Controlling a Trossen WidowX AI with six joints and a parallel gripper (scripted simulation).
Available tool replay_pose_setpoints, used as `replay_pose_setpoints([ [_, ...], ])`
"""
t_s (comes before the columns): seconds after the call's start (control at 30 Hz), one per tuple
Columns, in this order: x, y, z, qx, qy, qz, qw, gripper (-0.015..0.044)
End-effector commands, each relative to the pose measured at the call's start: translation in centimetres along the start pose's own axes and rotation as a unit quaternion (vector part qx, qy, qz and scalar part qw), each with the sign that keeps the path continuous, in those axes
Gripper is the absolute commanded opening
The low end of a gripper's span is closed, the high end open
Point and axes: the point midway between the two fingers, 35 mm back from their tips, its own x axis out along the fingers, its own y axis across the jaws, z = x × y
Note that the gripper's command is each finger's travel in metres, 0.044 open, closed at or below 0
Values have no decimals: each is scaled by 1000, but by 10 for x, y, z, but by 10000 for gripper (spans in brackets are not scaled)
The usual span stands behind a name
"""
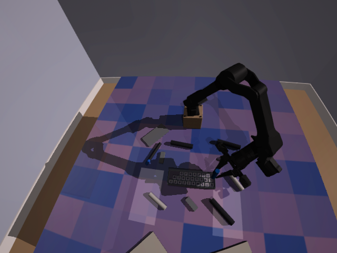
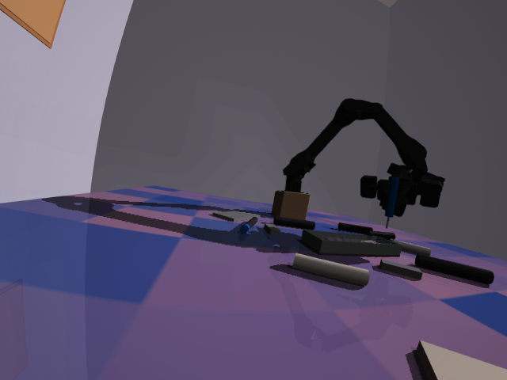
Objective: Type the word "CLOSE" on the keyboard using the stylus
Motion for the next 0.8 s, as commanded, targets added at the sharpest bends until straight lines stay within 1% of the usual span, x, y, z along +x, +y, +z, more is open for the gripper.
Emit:
replay_pose_setpoints([
  [0.0,6,1,10,-7,3,2,1000,0],
  [0.1,11,1,18,-7,3,2,1000,0],
  [0.3,11,1,19,-7,3,2,1000,0],
  [0.4,12,2,21,-7,3,2,1000,79],
  [0.77,14,2,24,-7,3,2,1000,81],
])
